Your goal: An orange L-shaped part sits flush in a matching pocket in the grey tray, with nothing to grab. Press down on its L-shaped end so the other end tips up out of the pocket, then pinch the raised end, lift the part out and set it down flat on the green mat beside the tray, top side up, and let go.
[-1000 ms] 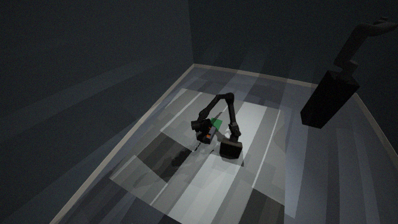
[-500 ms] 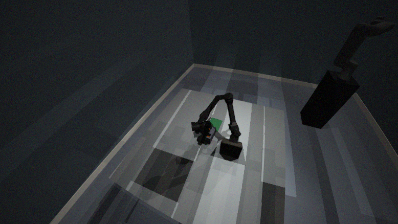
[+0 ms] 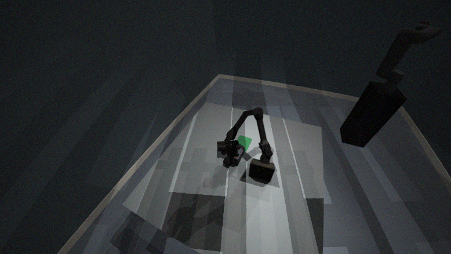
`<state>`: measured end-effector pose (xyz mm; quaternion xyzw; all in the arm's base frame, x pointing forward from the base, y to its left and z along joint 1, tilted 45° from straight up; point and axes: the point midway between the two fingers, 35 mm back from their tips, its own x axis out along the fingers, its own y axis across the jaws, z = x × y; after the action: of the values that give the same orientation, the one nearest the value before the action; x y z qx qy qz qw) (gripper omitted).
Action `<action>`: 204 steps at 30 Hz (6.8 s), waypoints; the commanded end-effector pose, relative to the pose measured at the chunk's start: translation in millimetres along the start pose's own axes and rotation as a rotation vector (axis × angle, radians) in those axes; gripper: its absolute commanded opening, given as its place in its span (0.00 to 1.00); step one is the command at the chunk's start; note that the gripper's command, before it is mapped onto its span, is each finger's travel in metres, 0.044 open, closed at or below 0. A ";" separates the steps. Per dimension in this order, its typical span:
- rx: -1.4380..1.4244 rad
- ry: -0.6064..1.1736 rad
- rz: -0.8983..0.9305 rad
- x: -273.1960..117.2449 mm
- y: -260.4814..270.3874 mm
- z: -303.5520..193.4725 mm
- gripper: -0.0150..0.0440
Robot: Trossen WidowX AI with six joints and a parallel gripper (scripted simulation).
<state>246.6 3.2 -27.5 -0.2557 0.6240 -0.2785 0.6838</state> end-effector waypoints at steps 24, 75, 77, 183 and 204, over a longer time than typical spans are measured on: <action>-0.007 0.006 -0.008 -11.7 11.4 -1.4 0.56; -0.015 -0.005 -0.004 -105.5 3.7 1.0 0.56; -0.015 -0.005 -0.004 -105.5 3.7 1.0 0.56; -0.005 -0.001 -0.002 -8.3 6.0 -0.1 0.56; -0.008 0.007 -0.005 -107.9 0.7 -0.7 0.56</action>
<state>240.7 79.8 45.3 -0.2626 0.6241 -0.2747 0.6827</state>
